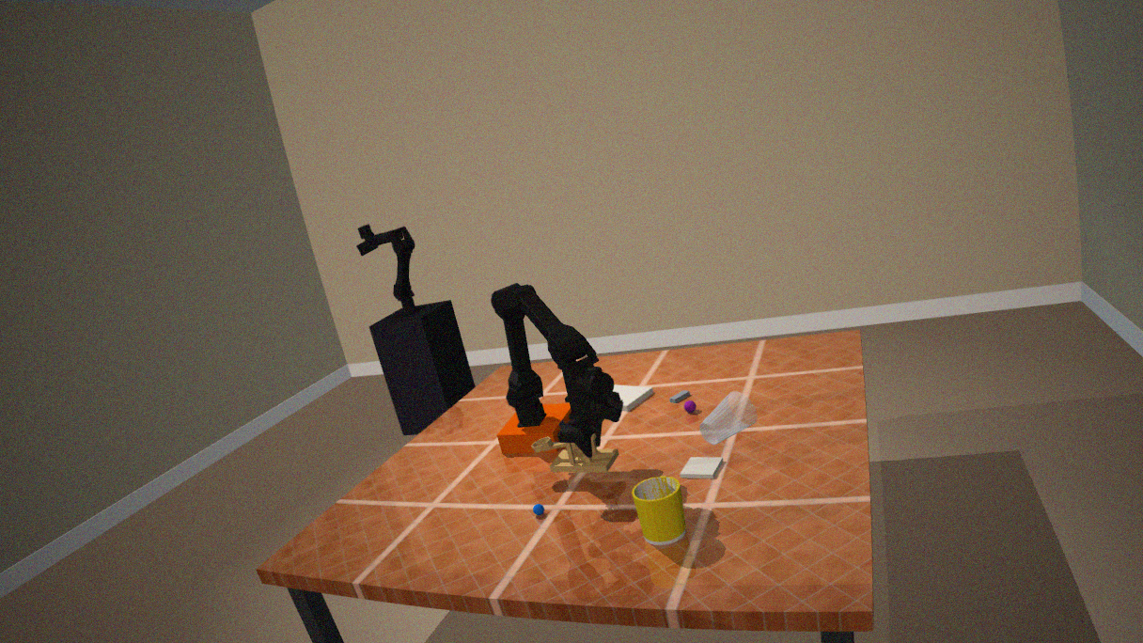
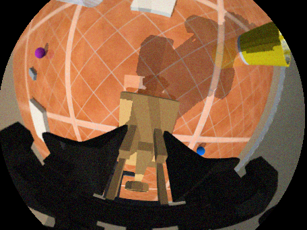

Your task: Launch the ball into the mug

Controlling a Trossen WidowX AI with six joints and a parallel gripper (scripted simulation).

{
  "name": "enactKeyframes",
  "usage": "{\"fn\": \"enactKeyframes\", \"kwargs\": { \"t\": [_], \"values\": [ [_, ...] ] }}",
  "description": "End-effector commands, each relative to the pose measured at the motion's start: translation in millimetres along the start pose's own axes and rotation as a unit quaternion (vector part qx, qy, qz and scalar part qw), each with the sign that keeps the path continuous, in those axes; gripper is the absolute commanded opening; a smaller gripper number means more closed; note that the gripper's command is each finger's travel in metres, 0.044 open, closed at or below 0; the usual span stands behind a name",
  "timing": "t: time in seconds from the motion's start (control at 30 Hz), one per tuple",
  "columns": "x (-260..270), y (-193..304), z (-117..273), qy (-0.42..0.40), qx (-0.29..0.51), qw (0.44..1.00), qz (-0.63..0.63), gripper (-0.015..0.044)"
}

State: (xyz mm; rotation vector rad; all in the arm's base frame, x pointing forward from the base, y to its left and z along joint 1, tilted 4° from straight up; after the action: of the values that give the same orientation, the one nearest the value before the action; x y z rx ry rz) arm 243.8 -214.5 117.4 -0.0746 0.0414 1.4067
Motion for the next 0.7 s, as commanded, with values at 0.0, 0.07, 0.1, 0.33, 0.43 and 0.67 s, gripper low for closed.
{"fn": "enactKeyframes", "kwargs": {
  "t": [0.0,0.07,0.1,0.33,0.43,0.67],
  "values": [
    [-1.4,-2.2,16.0,0.006,-0.010,1.000,-0.006,0.0000],
    [-1.5,-2.3,15.8,0.006,-0.010,1.000,-0.029,0.0000],
    [-1.5,-2.2,15.7,0.006,-0.010,0.999,-0.046,0.0000],
    [-2.8,-2.3,14.9,0.004,-0.011,0.986,-0.167,0.0000],
    [-4.6,-2.3,14.5,0.004,-0.011,0.976,-0.218,0.0000],
    [-14.4,-1.2,13.9,0.003,-0.011,0.943,-0.332,0.0000]
  ]
}}
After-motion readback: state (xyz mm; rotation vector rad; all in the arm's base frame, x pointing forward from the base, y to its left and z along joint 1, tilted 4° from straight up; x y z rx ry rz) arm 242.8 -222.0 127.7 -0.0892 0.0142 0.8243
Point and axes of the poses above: the point midway between the two fingers, 35 mm back from their tips, its own z axis back along the fingers, its own x axis across the jaws, y = z × x, the point moved 5 cm from there along z, back along the fingers, and after that the axes turned 4 degrees about -z, right-handed, at the moved point
